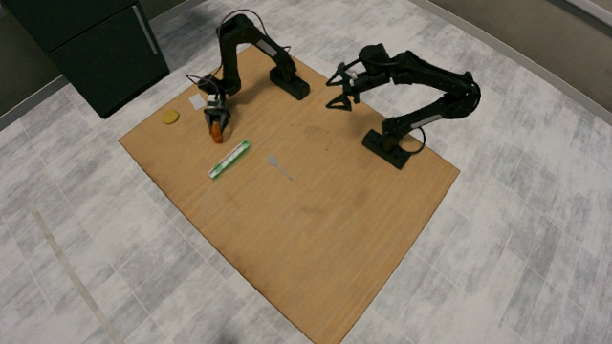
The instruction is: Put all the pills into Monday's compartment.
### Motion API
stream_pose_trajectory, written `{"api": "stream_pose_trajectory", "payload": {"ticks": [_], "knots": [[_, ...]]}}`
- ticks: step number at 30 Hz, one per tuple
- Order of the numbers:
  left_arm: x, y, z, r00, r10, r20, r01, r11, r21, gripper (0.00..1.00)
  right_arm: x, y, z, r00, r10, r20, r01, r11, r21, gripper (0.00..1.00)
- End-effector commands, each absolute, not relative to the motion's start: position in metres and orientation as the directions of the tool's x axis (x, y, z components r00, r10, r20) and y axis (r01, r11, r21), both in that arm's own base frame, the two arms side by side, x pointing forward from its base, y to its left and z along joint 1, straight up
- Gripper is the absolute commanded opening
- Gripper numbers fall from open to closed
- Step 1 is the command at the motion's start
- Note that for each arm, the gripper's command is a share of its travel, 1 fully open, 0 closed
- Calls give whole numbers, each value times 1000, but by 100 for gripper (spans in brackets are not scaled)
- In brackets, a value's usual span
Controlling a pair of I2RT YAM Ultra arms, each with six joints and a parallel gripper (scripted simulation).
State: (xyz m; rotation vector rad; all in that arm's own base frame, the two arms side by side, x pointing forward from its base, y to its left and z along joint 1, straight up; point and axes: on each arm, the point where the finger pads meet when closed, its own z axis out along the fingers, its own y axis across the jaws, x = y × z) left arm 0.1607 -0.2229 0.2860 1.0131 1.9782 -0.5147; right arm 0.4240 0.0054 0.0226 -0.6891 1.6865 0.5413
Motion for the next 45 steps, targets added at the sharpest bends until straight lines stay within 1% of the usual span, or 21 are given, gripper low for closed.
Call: {"api": "stream_pose_trajectory", "payload": {"ticks": [1, 9, 13, 16, 20, 22, 24, 27, 32, 37, 39, 43, 45], "knots": [[164, -229, 306, -303, 426, -853, 804, 594, 12, 100, 402, 14, 37, -81, -155, -985, -749, 661, -43, 36], [163, -228, 305, -306, 431, -849, 806, 591, 10, 100, 395, 14, 26, -138, -151, -979, -735, 678, -1, 36], [163, -228, 305, -306, 431, -849, 806, 591, 10, 100, 406, 11, 14, -168, -239, -956, -716, 696, -48, 36], [162, -226, 301, -308, 438, -845, 807, 591, 12, 100, 414, 9, 7, -191, -371, -909, -714, 688, -131, 36], [162, -226, 301, -308, 438, -845, 807, 591, 12, 100, 422, 10, 11, -180, -536, -825, -736, 630, -248, 36], [162, -226, 301, -308, 438, -845, 807, 591, 12, 100, 422, 10, 11, -180, -536, -825, -736, 630, -248, 36], [162, -226, 301, -308, 438, -845, 807, 591, 12, 100, 420, 10, 9, -186, -592, -784, -750, 601, -276, 36], [162, -226, 301, -308, 438, -845, 807, 591, 12, 100, 419, 11, 14, -168, -690, -704, -779, 531, -335, 36], [162, -226, 301, -308, 438, -845, 807, 591, 12, 100, 412, 11, 19, -134, -800, -585, -822, 420, -384, 36], [162, -226, 301, -308, 438, -845, 807, 591, 12, 100, 400, 12, 23, -88, -877, -471, -865, 302, -400, 36], [162, -226, 301, -308, 438, -845, 807, 591, 12, 100, 400, 12, 23, -88, -877, -471, -865, 302, -400, 36], [162, -226, 301, -308, 438, -845, 807, 591, 12, 100, 397, 14, 32, -46, -909, -413, -880, 233, -414, 36], [162, -226, 301, -308, 438, -845, 807, 591, 12, 100, 401, 16, 37, -36, -906, -422, -872, 235, -431, 36]]}}
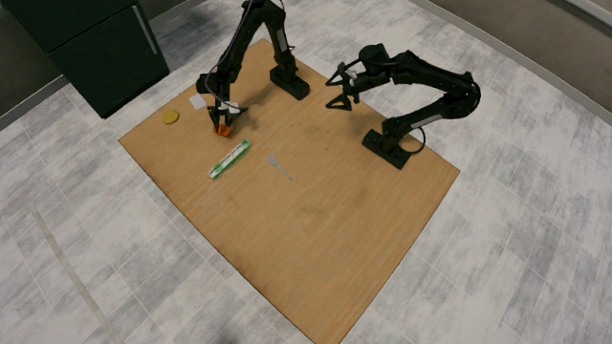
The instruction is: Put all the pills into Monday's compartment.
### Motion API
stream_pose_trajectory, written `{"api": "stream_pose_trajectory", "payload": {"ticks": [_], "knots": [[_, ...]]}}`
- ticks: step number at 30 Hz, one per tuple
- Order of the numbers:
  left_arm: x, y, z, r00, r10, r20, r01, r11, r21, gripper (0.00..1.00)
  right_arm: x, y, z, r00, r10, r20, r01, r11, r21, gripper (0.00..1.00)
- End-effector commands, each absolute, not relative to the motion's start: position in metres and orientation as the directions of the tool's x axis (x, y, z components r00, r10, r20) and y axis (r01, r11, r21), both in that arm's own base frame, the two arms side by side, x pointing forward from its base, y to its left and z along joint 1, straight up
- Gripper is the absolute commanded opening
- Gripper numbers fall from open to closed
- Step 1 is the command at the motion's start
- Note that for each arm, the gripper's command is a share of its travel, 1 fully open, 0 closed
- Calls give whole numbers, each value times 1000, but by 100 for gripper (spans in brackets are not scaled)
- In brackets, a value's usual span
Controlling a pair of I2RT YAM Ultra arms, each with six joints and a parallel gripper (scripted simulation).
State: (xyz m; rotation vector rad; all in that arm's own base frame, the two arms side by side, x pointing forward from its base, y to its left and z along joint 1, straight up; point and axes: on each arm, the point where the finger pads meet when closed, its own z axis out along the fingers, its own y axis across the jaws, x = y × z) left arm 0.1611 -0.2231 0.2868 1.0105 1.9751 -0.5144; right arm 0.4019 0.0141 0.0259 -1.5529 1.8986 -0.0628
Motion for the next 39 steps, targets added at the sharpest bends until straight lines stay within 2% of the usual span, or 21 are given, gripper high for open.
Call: {"api": "stream_pose_trajectory", "payload": {"ticks": [1, 15, 19, 23, 28, 39], "knots": [[162, -226, 301, -308, 438, -845, 807, 591, 12, 100, 403, 17, 38, -34, -904, -425, -868, 237, -435, 36], [162, -226, 301, -308, 438, -845, 807, 591, 12, 100, 396, 18, 34, -49, -905, -423, -876, 242, -417, 36], [162, -226, 301, -308, 438, -845, 807, 591, 12, 100, 397, 11, 29, -91, -930, -357, -863, 252, -438, 36], [162, -226, 301, -308, 438, -845, 807, 591, 12, 100, 402, 13, 28, -129, -971, -203, -843, 215, -493, 36], [162, -226, 301, -308, 438, -845, 807, 591, 12, 100, 392, 36, 25, -59, -966, -253, -873, 173, -457, 36], [162, -226, 301, -308, 438, -845, 807, 591, 12, 100, 394, 56, 18, -69, -995, -68, -870, 94, -484, 36]]}}
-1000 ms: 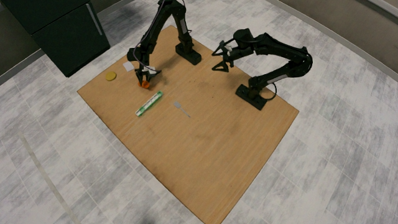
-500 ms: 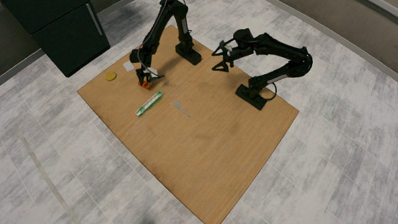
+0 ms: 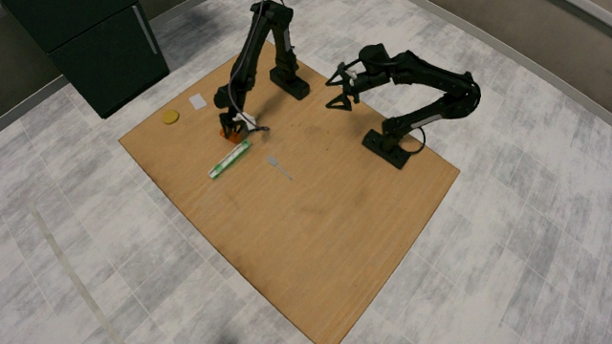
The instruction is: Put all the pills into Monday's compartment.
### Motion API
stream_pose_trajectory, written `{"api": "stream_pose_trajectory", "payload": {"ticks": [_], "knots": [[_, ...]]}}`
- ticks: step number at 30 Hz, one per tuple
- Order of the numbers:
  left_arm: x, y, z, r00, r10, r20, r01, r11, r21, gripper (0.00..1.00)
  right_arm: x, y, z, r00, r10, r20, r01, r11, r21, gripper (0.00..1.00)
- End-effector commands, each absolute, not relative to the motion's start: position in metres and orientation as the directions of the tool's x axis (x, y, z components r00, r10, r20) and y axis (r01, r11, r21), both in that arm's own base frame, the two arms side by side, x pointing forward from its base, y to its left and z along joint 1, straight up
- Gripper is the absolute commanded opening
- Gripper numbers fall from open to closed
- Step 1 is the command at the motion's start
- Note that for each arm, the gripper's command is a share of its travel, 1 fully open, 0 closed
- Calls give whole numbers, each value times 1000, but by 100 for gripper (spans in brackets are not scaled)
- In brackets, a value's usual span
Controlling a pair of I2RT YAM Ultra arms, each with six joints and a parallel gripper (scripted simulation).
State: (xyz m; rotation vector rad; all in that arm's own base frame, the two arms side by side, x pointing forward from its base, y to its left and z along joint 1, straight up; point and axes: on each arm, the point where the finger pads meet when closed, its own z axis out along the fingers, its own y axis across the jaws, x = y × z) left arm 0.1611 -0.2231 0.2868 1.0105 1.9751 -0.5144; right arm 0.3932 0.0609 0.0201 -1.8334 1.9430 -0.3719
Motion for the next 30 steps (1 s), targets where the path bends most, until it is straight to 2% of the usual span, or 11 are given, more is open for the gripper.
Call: {"api": "stream_pose_trajectory", "payload": {"ticks": [1, 8, 26, 30], "knots": [[162, -226, 301, -308, 438, -845, 807, 591, 12, 100, 395, 63, 19, -57, -997, -56, -869, 77, -488, 36], [162, -226, 301, -308, 438, -845, 807, 591, 12, 100, 395, 70, 17, -53, -999, -4, -868, 48, -494, 36], [162, -226, 301, -308, 438, -845, 807, 591, 12, 100, 394, 70, 18, -47, -999, -12, -864, 47, -501, 36], [162, -226, 301, -308, 438, -845, 807, 591, 12, 100, 394, 57, 17, -82, -991, 109, -867, 18, -497, 36]]}}
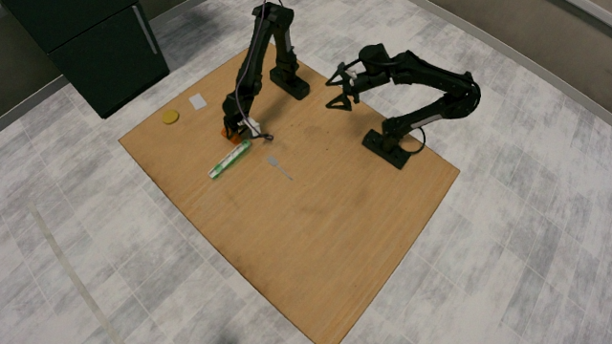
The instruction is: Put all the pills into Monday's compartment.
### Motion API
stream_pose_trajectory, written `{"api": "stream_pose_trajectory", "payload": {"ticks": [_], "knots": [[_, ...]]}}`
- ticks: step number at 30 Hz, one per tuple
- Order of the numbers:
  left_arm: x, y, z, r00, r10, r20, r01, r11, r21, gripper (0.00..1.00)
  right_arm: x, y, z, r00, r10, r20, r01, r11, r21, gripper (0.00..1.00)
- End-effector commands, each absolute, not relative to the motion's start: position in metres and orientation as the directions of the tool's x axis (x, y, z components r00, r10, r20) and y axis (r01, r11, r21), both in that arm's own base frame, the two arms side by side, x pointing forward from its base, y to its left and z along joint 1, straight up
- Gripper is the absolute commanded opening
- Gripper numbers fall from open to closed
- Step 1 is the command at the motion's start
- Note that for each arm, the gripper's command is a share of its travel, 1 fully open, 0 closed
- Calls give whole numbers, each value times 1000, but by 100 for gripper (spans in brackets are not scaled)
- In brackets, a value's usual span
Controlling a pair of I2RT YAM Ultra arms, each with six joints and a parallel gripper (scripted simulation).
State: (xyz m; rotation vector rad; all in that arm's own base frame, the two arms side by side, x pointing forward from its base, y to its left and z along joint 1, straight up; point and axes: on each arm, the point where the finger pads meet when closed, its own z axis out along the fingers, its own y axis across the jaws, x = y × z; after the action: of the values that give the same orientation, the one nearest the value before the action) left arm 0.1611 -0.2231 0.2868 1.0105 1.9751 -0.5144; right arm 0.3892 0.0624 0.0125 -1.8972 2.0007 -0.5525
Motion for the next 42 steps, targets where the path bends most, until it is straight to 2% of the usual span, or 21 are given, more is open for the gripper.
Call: {"api": "stream_pose_trajectory", "payload": {"ticks": [1, 7, 24, 31, 42], "knots": [[162, -226, 301, -308, 438, -845, 807, 591, 12, 100, 395, 56, 18, -87, -985, 152, -866, -1, -500, 36], [162, -226, 301, -308, 438, -845, 807, 591, 12, 100, 400, 74, 22, -51, -978, 204, -860, -61, -506, 36], [162, -226, 301, -308, 438, -845, 807, 591, 12, 100, 401, 72, 22, -54, -979, 198, -861, -55, -506, 36], [162, -226, 301, -308, 438, -845, 807, 591, 12, 100, 399, 74, 18, -61, -951, 302, -860, -103, -499, 36], [162, -226, 301, -308, 438, -845, 807, 591, 12, 100, 400, 72, 21, -70, -952, 298, -857, -96, -507, 36]]}}
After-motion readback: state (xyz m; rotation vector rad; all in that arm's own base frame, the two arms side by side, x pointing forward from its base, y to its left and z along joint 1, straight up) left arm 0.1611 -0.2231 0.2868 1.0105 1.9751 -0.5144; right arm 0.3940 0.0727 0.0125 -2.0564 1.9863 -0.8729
